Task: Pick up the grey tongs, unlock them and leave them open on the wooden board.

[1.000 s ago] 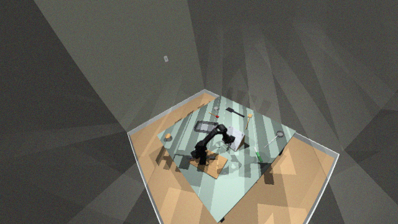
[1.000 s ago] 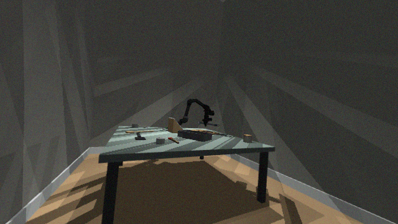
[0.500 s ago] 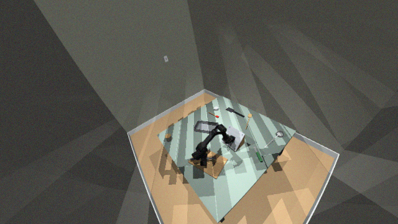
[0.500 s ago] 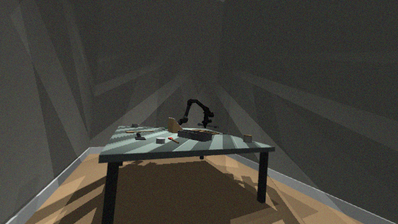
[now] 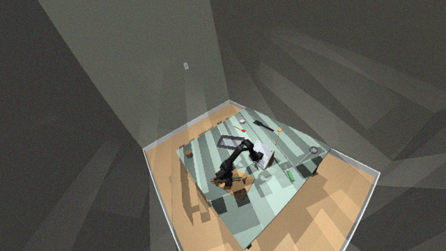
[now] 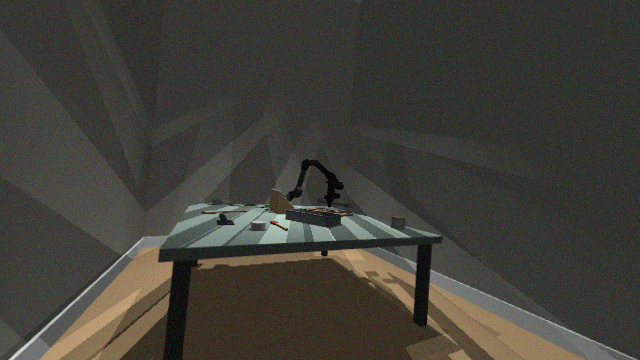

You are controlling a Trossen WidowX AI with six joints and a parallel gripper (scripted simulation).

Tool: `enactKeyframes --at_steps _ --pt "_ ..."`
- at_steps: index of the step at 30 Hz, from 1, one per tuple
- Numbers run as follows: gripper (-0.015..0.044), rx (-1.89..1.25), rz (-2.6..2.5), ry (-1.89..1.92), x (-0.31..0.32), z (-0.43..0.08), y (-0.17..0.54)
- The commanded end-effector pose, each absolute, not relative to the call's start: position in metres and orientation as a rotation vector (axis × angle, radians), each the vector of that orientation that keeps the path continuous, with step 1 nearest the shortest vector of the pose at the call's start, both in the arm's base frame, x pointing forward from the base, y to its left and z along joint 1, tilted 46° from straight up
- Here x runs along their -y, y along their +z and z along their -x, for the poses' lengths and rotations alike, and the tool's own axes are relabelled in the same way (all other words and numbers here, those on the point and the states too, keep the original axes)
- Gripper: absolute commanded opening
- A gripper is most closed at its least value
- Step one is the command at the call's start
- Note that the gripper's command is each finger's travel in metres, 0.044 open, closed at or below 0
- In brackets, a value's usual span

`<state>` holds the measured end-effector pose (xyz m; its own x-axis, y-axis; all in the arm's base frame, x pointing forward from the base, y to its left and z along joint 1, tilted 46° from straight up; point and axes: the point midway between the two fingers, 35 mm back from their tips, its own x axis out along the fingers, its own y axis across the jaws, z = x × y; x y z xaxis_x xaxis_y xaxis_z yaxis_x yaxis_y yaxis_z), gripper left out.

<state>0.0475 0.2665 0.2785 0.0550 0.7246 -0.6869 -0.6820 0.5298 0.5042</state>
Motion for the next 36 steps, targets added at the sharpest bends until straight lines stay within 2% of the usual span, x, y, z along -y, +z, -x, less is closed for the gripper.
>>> enactKeyframes --at_steps 1,15,16,23,36 --pt "0.006 -1.075 -0.048 1.069 -0.266 -0.047 0.279" --pt "0.0427 -1.075 -0.048 1.069 -0.266 -0.047 0.279" --pt "0.044 -1.075 -0.048 1.069 -0.266 -0.047 0.279" --pt "0.044 -1.066 -0.019 1.039 -0.253 -0.068 0.277" --pt "0.044 -1.104 0.053 0.975 -0.168 -0.128 0.264"
